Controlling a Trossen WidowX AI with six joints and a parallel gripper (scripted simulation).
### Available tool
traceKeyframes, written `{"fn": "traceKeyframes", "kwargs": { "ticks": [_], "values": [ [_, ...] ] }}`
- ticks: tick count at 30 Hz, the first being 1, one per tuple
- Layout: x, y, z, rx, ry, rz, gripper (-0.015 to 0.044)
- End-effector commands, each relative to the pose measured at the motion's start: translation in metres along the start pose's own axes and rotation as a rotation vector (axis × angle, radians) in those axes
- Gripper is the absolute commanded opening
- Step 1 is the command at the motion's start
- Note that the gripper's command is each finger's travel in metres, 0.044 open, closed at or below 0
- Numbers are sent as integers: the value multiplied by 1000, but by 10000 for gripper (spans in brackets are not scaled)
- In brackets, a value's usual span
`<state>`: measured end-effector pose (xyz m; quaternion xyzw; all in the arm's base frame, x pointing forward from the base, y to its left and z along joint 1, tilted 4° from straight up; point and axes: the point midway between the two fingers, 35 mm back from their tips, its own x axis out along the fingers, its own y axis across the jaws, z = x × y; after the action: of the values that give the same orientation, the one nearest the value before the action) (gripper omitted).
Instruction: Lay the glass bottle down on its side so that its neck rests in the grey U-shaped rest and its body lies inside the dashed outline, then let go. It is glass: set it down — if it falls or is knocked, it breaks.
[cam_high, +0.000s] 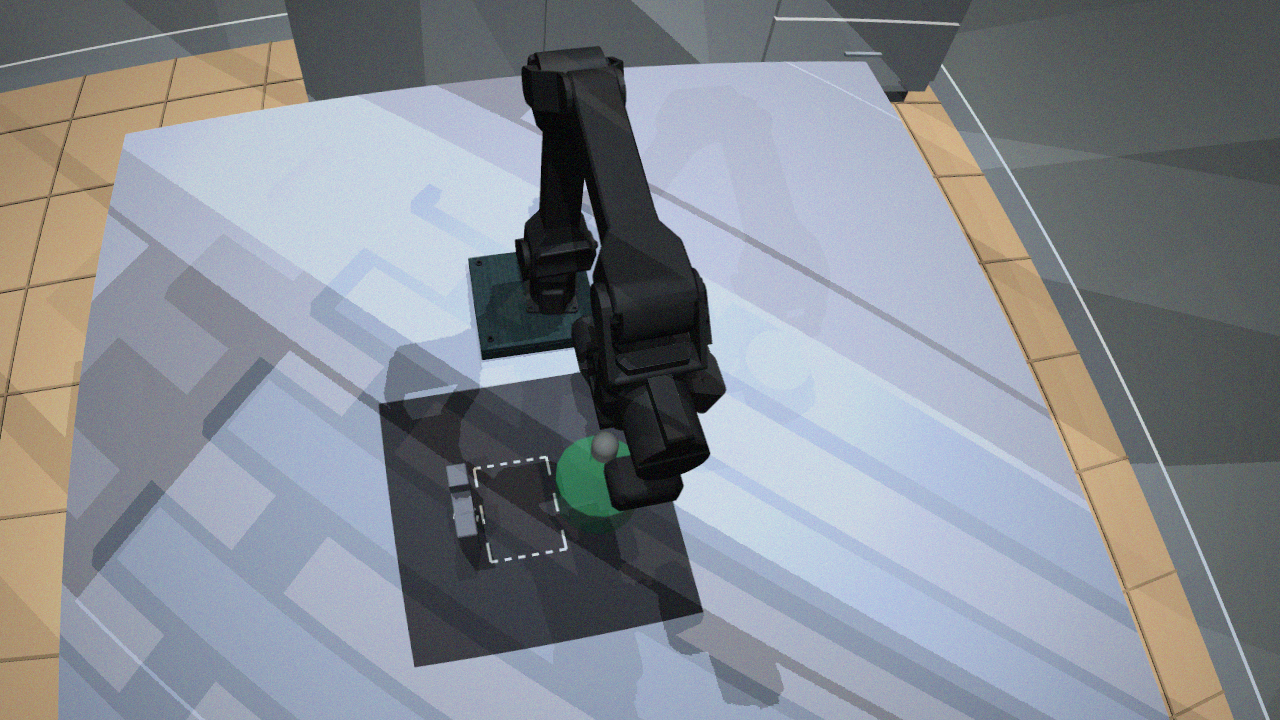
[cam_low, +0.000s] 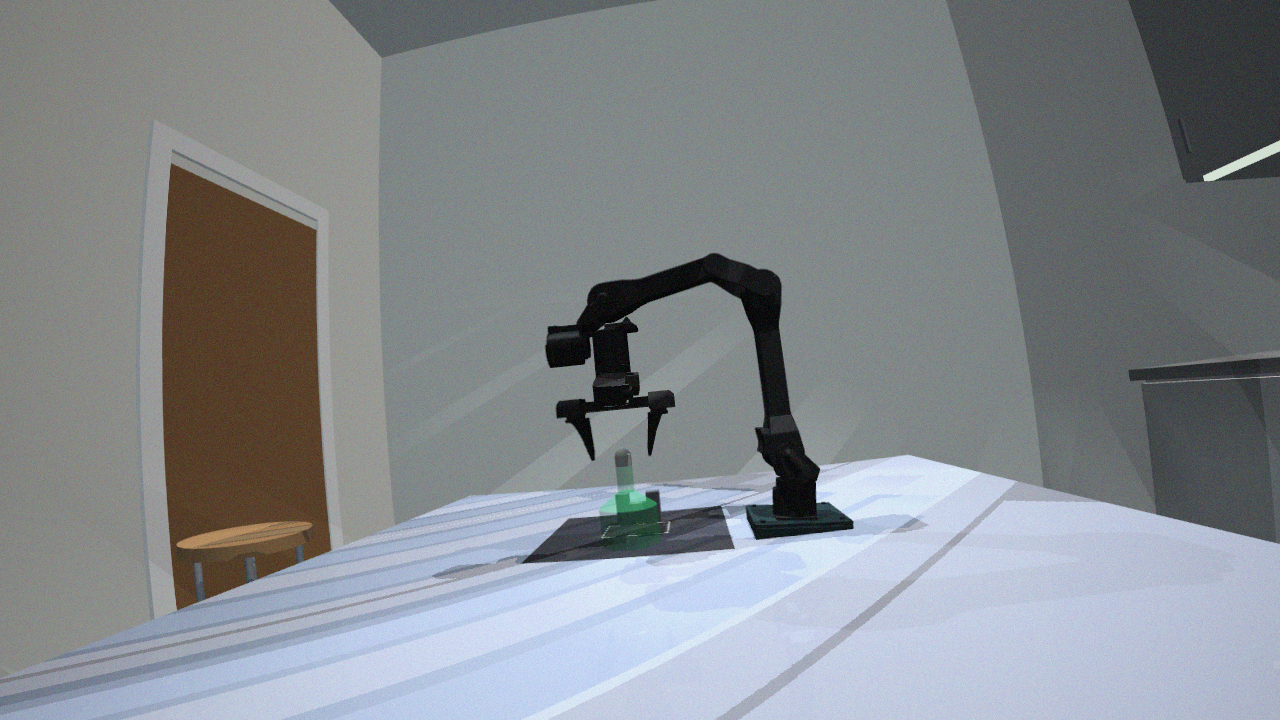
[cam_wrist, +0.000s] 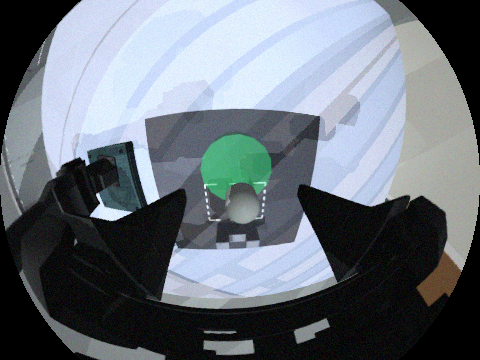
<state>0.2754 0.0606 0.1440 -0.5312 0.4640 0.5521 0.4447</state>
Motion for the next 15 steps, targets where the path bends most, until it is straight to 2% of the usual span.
{"fn": "traceKeyframes", "kwargs": {
  "ticks": [1,5,15],
  "values": [
    [0,1,-7,-3,3,2,440],
    [0,1,-11,-3,3,2,440],
    [0,1,-11,-3,3,2,177]
  ]
}}
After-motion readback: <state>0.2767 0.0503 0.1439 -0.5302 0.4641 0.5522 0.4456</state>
